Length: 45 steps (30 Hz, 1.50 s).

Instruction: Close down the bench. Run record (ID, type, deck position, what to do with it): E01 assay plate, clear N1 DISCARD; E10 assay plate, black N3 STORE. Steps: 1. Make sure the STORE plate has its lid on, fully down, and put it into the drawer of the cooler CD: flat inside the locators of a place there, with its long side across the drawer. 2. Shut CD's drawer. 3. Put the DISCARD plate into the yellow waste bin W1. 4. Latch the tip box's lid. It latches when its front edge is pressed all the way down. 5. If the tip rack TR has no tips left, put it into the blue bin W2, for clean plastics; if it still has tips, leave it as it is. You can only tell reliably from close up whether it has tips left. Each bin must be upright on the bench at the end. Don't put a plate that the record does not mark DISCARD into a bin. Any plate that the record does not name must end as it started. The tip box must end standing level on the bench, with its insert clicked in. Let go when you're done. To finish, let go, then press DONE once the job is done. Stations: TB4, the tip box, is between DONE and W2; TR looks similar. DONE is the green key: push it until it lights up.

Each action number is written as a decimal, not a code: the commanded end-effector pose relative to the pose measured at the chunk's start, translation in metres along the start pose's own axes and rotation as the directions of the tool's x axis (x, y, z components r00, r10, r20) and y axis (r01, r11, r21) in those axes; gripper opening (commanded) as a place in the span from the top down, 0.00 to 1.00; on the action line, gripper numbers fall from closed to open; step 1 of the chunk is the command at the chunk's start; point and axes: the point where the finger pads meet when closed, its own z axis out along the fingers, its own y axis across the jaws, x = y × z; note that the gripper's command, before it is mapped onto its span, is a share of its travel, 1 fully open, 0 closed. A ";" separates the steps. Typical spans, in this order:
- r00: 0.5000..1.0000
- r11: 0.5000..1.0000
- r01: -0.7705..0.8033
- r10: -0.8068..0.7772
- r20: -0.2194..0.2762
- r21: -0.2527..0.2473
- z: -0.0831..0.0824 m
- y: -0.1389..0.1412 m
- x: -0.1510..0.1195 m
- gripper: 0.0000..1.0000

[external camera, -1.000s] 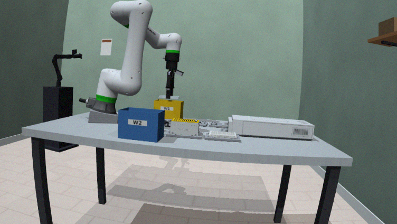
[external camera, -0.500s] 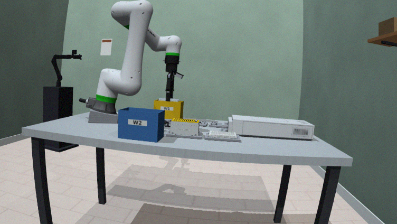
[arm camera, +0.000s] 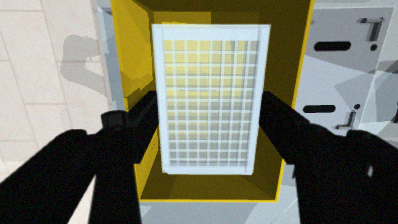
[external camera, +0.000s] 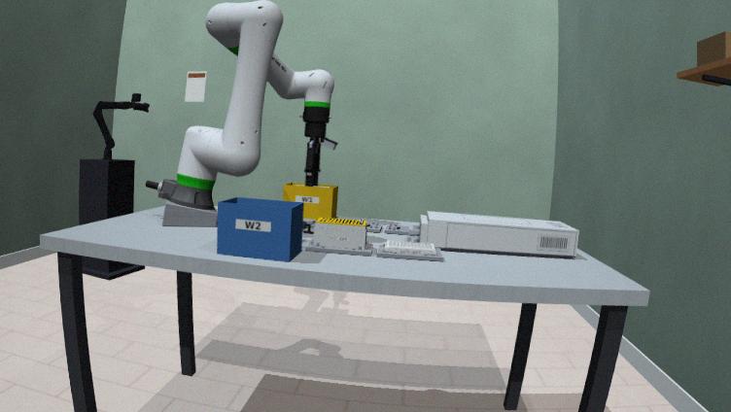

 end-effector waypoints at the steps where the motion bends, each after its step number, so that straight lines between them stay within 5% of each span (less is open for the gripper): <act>1: 1.000 1.000 0.000 0.000 -0.001 0.001 0.001 0.000 0.000 0.90; 20: 1.000 1.000 0.000 0.000 -0.001 0.001 0.001 0.000 0.000 0.90; 21: 1.000 1.000 0.000 0.000 -0.001 0.001 0.001 0.000 0.000 0.30; 45: 1.000 1.000 0.000 0.000 -0.001 0.001 0.001 0.000 0.000 0.30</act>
